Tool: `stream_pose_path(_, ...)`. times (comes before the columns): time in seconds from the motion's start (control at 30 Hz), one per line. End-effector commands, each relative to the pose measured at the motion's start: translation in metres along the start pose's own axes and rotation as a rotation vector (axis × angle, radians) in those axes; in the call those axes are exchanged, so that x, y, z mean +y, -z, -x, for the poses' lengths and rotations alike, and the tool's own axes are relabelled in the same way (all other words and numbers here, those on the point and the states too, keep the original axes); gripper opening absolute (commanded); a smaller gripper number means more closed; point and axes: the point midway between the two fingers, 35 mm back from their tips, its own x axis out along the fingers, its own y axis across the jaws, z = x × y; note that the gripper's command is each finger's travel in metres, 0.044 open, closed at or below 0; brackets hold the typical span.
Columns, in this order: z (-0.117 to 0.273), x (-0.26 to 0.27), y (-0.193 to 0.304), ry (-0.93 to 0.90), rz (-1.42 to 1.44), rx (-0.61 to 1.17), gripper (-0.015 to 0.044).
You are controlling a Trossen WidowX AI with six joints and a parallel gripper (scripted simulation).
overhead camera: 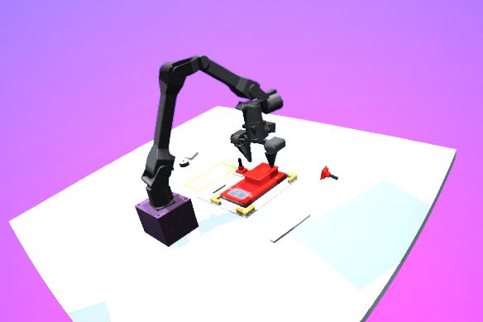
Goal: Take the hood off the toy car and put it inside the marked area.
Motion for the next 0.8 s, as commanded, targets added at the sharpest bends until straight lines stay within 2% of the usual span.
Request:
stream_pose_path(0.0,-0.008,0.001,0.002,-0.006,0.001,0.011,0.0440)
stream_pose_path(0.77,-0.020,0.001,0.003,-0.006,0.001,0.011,0.0440)
